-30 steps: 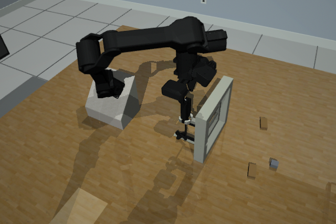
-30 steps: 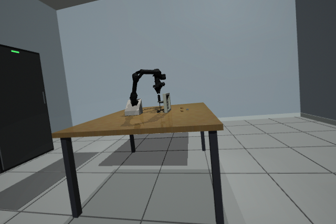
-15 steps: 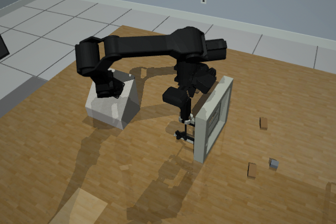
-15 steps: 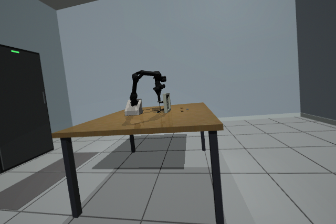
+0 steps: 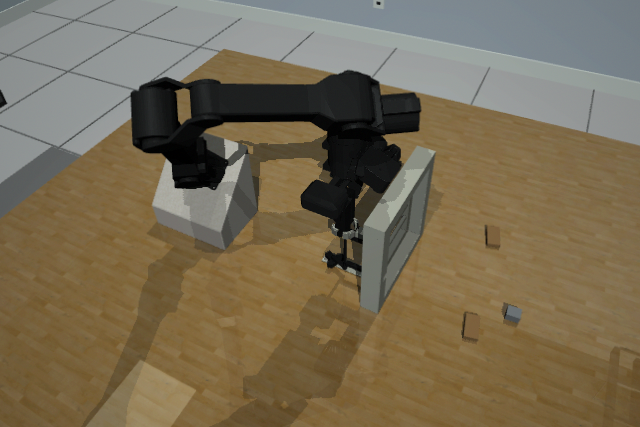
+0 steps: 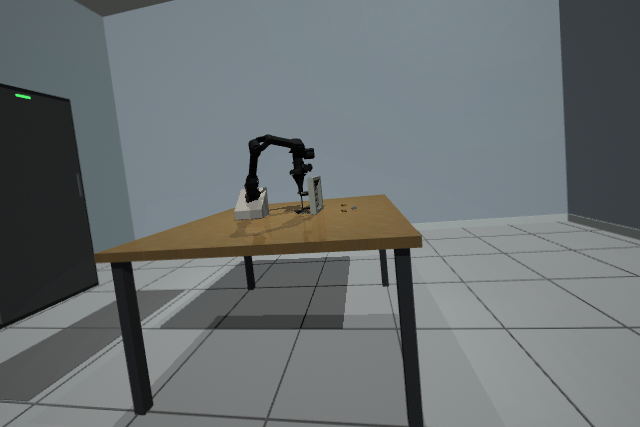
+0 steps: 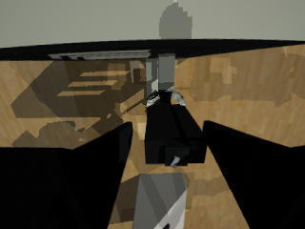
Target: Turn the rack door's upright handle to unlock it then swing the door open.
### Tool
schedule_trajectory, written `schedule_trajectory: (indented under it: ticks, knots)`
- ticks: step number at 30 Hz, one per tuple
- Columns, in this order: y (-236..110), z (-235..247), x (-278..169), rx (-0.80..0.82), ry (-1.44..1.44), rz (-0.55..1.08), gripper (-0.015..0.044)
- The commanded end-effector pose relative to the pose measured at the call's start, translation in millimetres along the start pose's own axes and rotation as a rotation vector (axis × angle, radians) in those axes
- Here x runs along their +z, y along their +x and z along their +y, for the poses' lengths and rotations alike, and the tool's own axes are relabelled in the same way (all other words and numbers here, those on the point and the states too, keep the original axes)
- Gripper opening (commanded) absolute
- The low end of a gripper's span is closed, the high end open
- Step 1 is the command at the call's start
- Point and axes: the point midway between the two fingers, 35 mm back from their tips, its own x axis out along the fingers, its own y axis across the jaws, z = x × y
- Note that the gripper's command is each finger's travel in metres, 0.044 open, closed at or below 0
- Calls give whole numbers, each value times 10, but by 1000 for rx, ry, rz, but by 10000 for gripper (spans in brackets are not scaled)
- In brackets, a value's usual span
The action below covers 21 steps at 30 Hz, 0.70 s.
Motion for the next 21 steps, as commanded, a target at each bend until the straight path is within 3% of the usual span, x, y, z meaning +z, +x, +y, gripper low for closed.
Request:
schedule_trajectory:
  ticks: [1, 6, 13, 21]
  knots:
    - [69, -12, -6, -4, -3, 0, 299]
    - [124, -15, -12, -5, -2, 0, 299]
    - [124, -15, -12, -5, -2, 0, 115]
    - [124, -15, -12, -5, -2, 0, 62]
